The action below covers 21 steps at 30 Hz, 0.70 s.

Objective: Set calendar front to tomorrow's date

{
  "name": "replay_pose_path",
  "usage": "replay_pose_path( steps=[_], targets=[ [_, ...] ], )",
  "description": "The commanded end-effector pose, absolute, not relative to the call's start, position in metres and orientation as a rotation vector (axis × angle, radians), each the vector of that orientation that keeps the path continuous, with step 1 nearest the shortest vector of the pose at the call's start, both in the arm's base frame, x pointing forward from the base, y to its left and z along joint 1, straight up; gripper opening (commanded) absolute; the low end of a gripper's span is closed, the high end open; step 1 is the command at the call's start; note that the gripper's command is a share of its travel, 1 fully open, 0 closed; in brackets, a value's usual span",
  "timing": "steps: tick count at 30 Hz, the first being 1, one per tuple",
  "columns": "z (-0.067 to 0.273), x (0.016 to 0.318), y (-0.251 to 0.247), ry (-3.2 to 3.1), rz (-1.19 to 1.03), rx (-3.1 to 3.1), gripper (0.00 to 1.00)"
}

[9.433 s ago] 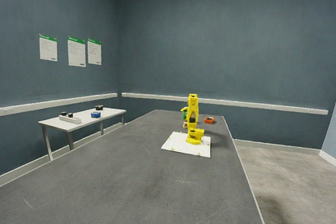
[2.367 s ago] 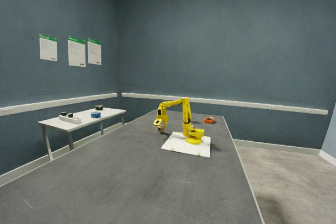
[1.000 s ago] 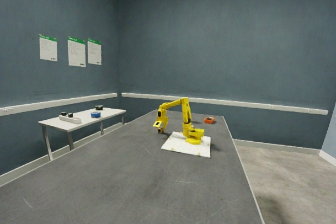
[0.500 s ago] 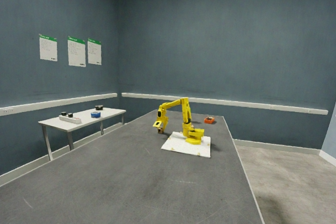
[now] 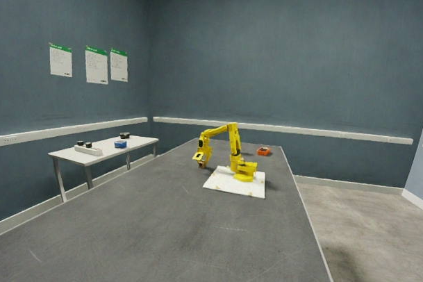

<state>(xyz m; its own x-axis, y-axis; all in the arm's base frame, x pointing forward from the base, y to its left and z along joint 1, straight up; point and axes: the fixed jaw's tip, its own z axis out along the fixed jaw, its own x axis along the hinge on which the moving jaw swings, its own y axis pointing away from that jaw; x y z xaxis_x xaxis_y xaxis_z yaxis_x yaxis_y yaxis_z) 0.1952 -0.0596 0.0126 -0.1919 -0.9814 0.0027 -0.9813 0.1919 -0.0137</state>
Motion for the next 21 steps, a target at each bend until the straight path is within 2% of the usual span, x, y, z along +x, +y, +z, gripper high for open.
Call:
replay_pose_path(
  steps=[1,10,21],
  targets=[
    [0.0087,0.1917,-0.0570,2.433,0.011,-1.995,0.28],
    [0.0087,0.1917,-0.0570,2.433,0.011,-1.995,0.35],
    [0.0098,0.1919,-0.0571,2.433,0.011,-1.995,0.36]
  ],
)
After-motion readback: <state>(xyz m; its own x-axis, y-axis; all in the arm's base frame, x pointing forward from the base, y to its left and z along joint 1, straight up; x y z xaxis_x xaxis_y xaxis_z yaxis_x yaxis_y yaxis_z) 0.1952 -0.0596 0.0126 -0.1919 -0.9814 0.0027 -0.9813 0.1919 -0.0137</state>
